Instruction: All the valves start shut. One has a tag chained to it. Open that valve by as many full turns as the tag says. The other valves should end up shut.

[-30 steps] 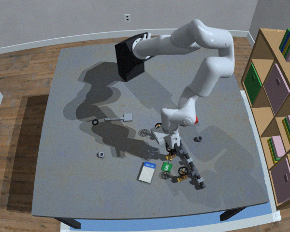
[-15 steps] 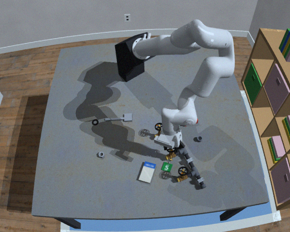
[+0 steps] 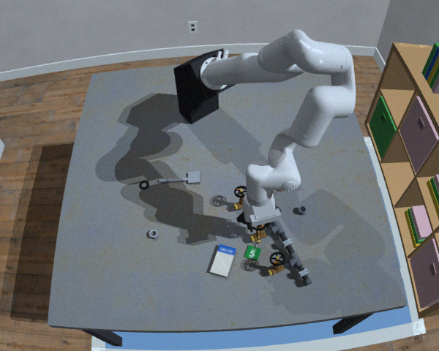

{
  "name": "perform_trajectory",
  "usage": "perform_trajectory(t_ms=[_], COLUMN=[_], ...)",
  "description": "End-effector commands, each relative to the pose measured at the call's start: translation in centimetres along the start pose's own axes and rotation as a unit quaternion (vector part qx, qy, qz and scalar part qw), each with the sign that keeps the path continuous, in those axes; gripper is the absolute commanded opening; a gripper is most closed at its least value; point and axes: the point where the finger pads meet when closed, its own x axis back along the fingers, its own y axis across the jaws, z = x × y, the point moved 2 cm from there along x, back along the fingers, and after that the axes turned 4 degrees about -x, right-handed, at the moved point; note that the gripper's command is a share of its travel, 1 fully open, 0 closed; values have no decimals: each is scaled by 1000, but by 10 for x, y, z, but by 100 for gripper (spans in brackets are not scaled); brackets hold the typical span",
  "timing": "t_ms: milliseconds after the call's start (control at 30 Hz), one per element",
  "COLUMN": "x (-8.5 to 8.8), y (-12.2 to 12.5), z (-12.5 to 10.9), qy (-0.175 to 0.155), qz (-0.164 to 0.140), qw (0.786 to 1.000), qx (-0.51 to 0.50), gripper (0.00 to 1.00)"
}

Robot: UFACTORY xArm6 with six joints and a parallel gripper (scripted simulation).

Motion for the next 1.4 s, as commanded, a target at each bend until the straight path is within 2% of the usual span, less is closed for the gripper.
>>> perform_trajectory(t_ms=[0, 33, 133, 267, 500, 567, 600, 767, 967, 1367], x=[0, 0, 0, 0, 0, 0, 0, 0, 0, 0], y=[0, 0, 0, 0, 0, 0, 0, 0, 0, 0], z=[0, 0, 0, 0, 0, 0, 0, -1, -1, -1], qy=[24, 26, 22, 19, 19, 19, 28, 39, 38, 38], qz=[-1, -3, -6, -8, -13, -13, -16, -21, -22, -22], qw=[996, 987, 976, 950, 886, 886, 853, 806, 793, 792], qx=[89, 159, 217, 310, 463, 463, 520, 591, 608, 609], gripper=[0, 0, 0, 0, 0, 0, 0, 0, 0, 0])
